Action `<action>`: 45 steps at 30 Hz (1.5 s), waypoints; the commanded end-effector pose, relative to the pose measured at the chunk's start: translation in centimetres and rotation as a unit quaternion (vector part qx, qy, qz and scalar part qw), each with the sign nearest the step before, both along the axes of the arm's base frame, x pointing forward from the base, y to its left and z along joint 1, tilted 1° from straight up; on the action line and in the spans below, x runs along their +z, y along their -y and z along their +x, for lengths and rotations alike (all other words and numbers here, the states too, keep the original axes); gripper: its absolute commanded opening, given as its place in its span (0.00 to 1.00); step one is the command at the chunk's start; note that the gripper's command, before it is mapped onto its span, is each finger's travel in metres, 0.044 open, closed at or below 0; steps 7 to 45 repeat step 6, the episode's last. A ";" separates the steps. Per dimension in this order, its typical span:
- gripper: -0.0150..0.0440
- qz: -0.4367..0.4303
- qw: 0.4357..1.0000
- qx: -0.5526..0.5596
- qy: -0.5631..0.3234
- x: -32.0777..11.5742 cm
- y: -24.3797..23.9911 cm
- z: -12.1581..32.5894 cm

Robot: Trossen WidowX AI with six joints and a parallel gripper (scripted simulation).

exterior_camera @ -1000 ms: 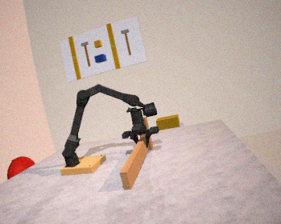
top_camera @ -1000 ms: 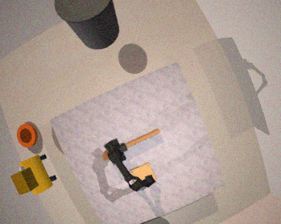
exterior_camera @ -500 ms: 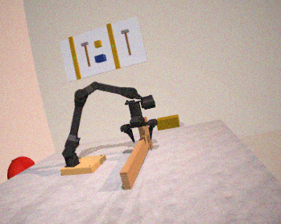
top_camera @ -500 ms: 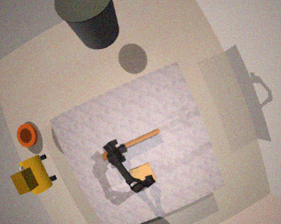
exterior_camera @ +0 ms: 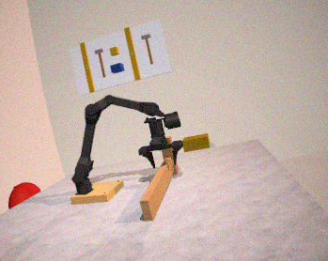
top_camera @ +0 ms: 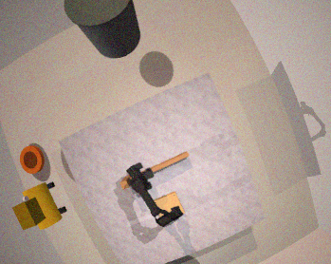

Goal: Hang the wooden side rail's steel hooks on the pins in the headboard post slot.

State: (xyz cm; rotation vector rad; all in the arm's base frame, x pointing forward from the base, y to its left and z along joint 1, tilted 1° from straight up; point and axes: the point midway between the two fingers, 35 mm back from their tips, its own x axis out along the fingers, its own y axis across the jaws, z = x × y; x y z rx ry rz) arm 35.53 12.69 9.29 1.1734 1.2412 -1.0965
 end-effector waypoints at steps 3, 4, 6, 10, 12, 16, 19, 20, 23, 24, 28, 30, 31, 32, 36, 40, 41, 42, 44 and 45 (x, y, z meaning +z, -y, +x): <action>1.00 0.000 1.000 0.000 0.000 0.0 -0.1 0.0; 1.00 0.000 1.000 0.000 0.000 0.0 -0.1 0.0; 1.00 0.000 1.000 0.000 0.000 0.0 -0.1 0.0; 1.00 0.000 1.000 0.000 0.000 0.0 -0.1 0.0; 1.00 0.000 1.000 0.000 0.000 0.0 -0.1 0.0; 1.00 0.000 1.000 0.000 0.000 0.0 -0.1 0.0; 1.00 0.000 1.000 0.000 0.000 0.0 -0.1 0.0; 1.00 0.000 1.000 0.000 0.000 0.0 -0.1 0.0; 1.00 0.000 1.000 0.000 0.000 0.0 -0.1 0.0; 1.00 0.000 1.000 0.000 0.000 0.0 -0.1 0.0; 1.00 0.000 1.000 0.000 0.000 0.0 -0.1 0.0; 1.00 0.000 1.000 0.000 0.000 0.0 -0.1 0.0; 1.00 0.000 1.000 0.000 0.000 0.0 -0.1 0.0; 1.00 0.000 1.000 0.000 0.000 0.0 -0.1 0.0; 1.00 0.000 1.000 0.000 0.000 0.0 -0.1 0.0; 1.00 0.000 1.000 0.000 0.000 0.0 -0.1 0.0; 1.00 0.000 1.000 0.000 0.000 0.0 -0.1 0.0; 1.00 0.000 1.000 0.000 0.000 0.0 -0.1 0.0; 1.00 0.000 1.000 0.000 0.000 0.0 -0.1 0.0; 1.00 0.000 1.000 0.000 0.000 0.0 -0.1 0.0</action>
